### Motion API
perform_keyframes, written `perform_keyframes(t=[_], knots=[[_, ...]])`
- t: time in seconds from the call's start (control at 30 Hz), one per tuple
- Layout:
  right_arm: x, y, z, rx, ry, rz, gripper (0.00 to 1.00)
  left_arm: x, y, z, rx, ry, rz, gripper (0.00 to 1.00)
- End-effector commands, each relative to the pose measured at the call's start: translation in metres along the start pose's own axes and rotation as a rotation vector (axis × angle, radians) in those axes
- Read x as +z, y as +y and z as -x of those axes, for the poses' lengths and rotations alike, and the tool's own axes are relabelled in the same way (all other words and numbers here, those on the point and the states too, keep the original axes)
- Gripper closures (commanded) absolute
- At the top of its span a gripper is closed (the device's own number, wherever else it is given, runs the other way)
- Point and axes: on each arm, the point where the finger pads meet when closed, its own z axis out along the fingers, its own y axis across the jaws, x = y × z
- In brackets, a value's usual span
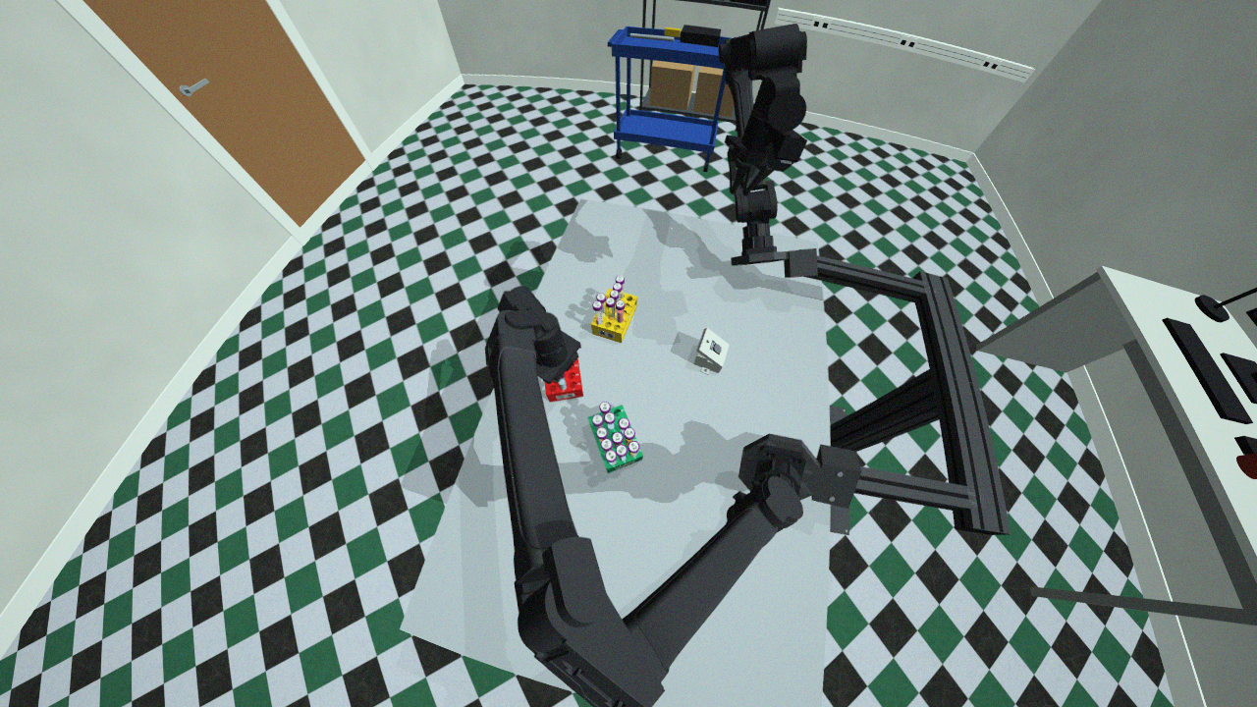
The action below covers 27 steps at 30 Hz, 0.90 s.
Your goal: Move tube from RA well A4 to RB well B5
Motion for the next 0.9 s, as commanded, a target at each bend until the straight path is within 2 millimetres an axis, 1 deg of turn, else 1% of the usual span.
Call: perform_keyframes(t=[0.0,0.17,0.4,0.43,0.73,0.77,0.87], knots=[[-0.0110,-0.0056,0.0050,0.011,-0.029,-0.009,0.70,0.0187,-0.0003,-0.0017,0.003,0.025,0.004,0.70],[-0.0110,-0.0056,0.0050,0.011,-0.029,-0.009,0.70,0.0185,0.0006,0.0009,-0.002,0.021,0.003,0.70],[-0.0110,-0.0056,0.0050,0.011,-0.029,-0.009,0.70,0.0228,-0.0006,-0.0019,0.002,0.025,0.004,0.70],[-0.0110,-0.0056,0.0050,0.011,-0.029,-0.009,0.70,0.0219,0.0005,0.0009,-0.003,0.020,0.003,0.70],[-0.0110,-0.0056,0.0050,0.011,-0.029,-0.009,0.70,0.0241,-0.0010,-0.0023,-0.004,0.025,0.003,0.70],[-0.0110,-0.0056,0.0050,0.011,-0.029,-0.009,0.70,0.0241,-0.0010,-0.0023,-0.004,0.025,0.003,1.00],[-0.0110,-0.0056,0.0050,0.011,-0.029,-0.009,0.70,0.0230,-0.0002,-0.0001,-0.008,0.022,0.002,1.00]])
